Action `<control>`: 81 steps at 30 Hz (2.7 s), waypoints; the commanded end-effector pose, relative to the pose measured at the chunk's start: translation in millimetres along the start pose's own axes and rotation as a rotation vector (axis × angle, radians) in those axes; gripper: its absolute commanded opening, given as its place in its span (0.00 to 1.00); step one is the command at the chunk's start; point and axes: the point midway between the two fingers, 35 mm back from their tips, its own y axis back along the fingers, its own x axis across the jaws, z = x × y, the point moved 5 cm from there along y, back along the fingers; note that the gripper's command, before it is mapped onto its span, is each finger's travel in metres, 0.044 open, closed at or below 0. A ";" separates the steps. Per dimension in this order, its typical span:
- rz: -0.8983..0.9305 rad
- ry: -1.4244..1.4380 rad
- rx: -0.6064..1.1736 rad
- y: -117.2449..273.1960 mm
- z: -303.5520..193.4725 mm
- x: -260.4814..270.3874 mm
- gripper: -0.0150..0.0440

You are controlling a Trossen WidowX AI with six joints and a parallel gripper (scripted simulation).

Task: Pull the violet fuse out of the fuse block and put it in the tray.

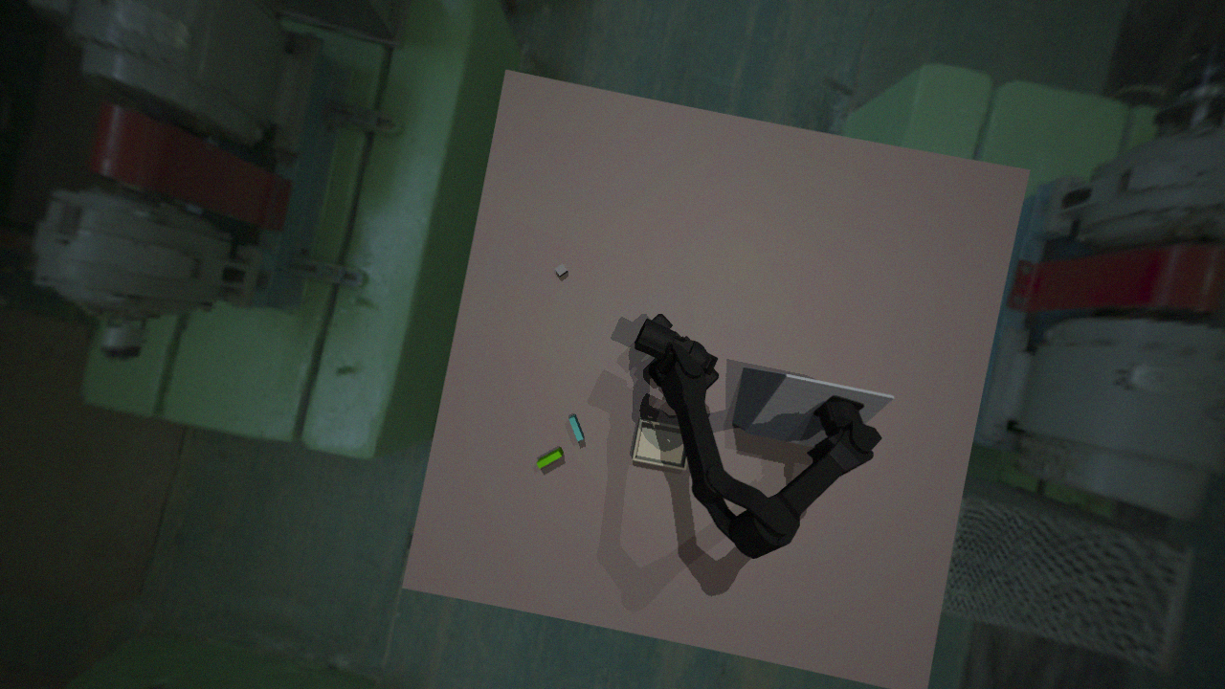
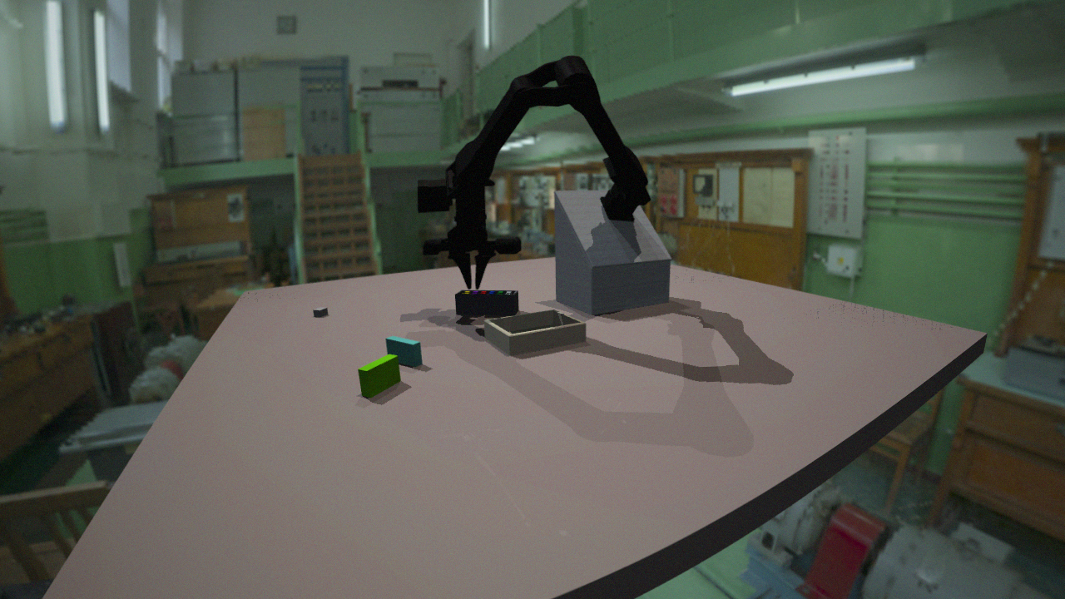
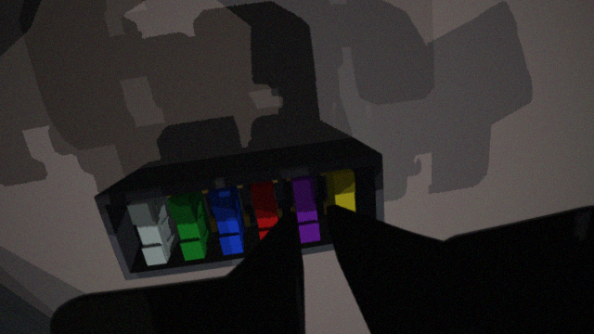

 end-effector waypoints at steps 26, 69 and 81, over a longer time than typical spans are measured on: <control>0.003 -0.001 0.001 -12.3 -0.5 0.5 0.35; 0.003 -0.002 0.001 2.1 -0.4 -0.2 0.25; 0.003 -0.002 0.001 8.1 -0.4 -0.3 0.25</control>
